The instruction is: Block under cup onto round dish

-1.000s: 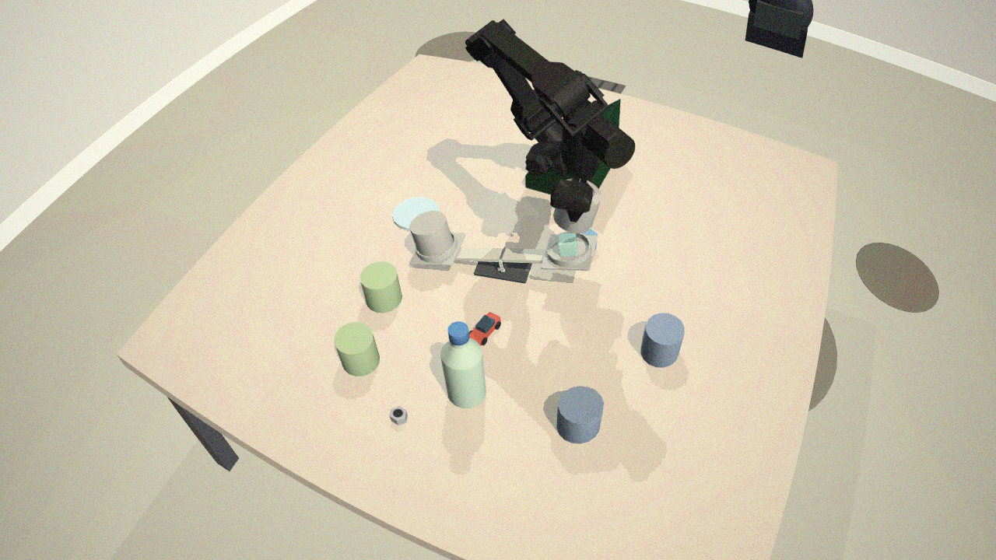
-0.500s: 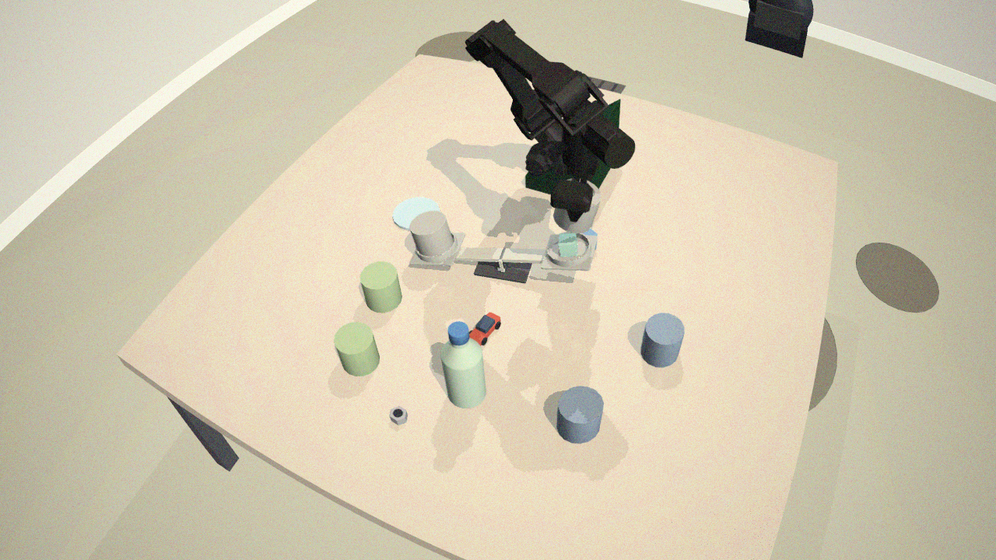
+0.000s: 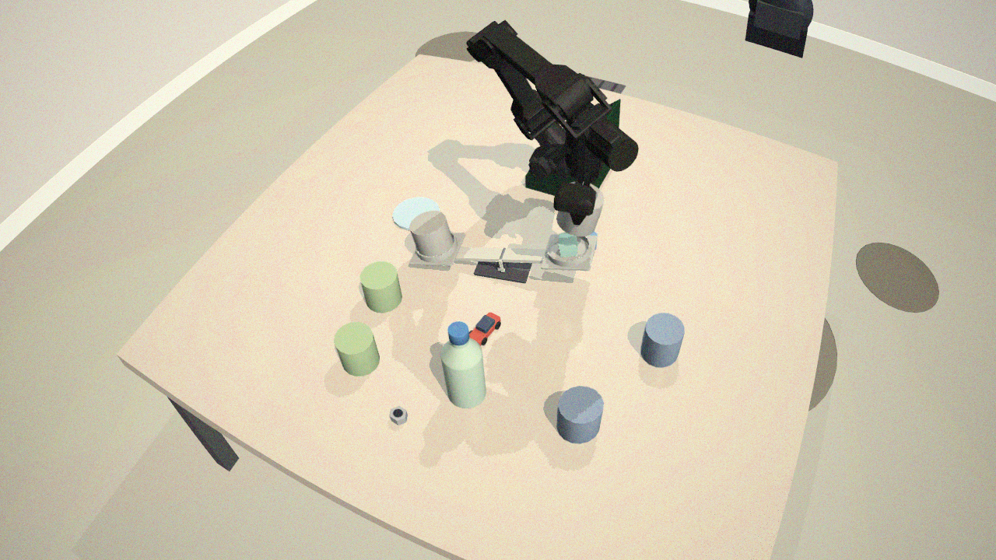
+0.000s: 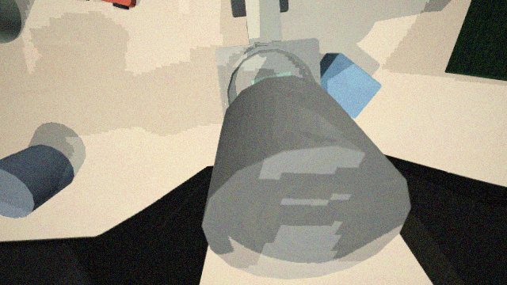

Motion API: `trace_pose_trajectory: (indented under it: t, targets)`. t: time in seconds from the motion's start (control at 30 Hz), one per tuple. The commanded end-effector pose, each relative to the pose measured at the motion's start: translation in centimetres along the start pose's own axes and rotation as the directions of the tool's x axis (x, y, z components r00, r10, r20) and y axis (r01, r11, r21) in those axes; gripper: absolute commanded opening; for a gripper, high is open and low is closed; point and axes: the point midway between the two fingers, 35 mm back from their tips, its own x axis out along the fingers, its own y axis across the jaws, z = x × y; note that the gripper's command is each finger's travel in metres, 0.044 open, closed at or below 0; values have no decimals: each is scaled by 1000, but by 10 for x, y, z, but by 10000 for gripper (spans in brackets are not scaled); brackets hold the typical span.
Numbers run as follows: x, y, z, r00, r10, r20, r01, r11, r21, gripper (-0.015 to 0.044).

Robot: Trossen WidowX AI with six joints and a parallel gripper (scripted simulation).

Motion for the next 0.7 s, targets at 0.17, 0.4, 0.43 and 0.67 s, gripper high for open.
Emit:
trace_pose_trajectory:
  t: [0.17,0.4,0.43,0.67]
  targets:
    - [24,-4,-38,1000,2,-4,-2,1000,-2,0]
    - [44,-8,-66,1000,4,-8,-4,1000,-1,0]
    - [48,-8,-70,1000,5,-8,-5,1000,0,0]
    - [70,-15,-95,1000,7,-11,-7,1000,1,0]
